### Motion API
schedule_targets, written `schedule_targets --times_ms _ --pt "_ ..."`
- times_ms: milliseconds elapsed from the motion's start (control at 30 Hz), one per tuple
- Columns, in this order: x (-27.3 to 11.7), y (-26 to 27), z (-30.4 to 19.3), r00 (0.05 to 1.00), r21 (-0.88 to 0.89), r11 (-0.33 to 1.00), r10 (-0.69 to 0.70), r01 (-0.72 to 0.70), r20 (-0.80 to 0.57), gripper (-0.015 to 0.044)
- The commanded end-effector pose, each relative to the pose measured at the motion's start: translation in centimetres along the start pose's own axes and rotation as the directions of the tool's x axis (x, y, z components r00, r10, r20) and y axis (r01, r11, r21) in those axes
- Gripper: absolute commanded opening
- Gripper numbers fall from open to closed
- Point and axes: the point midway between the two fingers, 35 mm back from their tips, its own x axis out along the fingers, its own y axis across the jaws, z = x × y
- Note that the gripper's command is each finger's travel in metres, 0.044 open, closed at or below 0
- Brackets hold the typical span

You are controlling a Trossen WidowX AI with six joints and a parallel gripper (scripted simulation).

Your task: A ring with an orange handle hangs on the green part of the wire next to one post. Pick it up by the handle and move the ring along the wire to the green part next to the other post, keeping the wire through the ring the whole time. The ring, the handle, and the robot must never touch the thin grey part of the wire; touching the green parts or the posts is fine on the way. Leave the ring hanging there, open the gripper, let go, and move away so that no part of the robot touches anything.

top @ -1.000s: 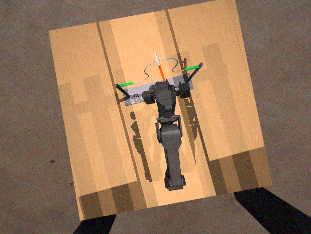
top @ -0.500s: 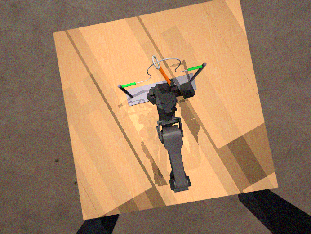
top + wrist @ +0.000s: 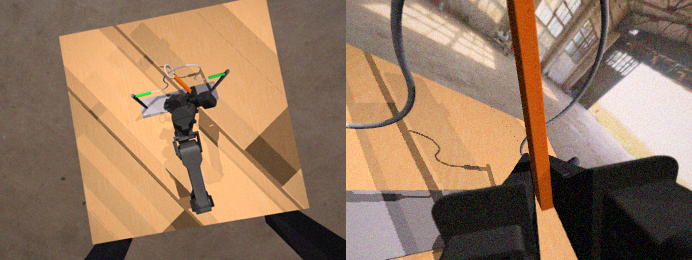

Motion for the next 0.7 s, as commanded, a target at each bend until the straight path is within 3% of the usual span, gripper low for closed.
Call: schedule_targets --times_ms 0,667 --pt "0.0 -0.2 -0.1 0.999 -0.052 0.998 -0.035 0.035 0.006 -0.015" --pt "0.0 -1.3 0.1 0.98 -0.292 0.936 -0.185 0.197 0.068 -0.015"
